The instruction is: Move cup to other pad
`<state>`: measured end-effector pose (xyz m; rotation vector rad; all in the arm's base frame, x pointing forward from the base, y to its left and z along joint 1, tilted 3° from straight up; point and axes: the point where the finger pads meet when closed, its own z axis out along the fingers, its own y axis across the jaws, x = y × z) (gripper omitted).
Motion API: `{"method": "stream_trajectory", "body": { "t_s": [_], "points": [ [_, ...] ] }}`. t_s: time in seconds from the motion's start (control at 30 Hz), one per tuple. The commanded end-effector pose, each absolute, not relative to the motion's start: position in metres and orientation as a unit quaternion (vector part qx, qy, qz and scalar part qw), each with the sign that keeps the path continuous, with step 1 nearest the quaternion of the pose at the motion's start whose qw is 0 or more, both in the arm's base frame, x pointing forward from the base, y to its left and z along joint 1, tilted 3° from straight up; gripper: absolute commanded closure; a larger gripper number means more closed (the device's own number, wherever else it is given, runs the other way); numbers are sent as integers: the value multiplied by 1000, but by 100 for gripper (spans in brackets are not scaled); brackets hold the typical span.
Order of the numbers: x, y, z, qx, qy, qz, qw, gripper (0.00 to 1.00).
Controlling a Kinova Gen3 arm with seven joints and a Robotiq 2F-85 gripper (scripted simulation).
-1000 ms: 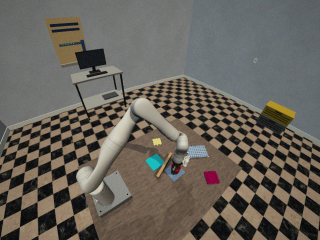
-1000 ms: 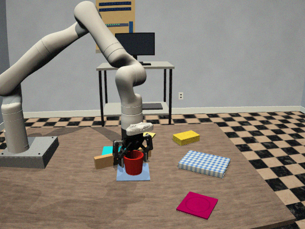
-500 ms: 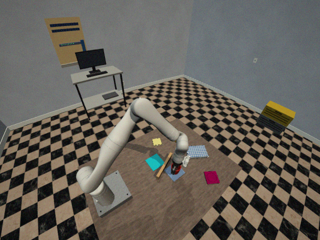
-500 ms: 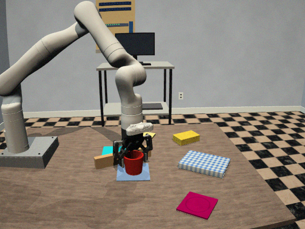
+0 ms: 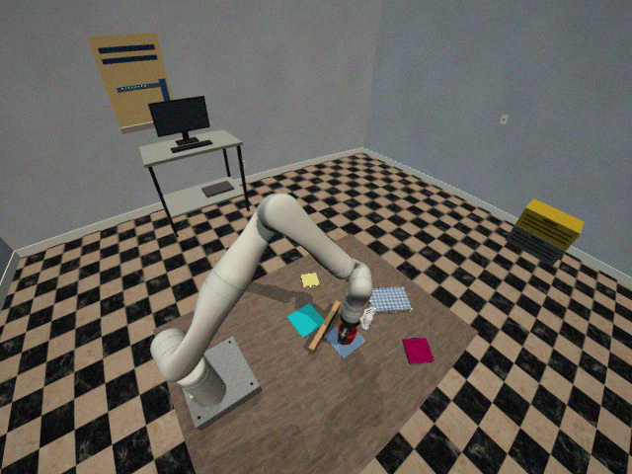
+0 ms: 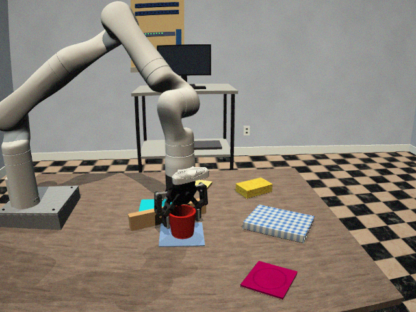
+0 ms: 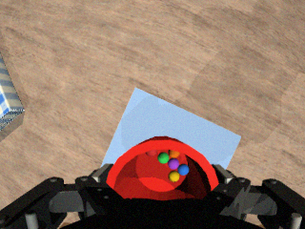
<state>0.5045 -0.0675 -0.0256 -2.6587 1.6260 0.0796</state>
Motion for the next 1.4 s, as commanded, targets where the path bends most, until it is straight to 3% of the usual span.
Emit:
{"method": "stream_trajectory", "body": {
  "t_s": [0.0,1.37],
  "points": [
    [505,-68,-25,-853,522,25,13,7],
    [505,-68,-25,-853,522,25,13,15]
  ]
}}
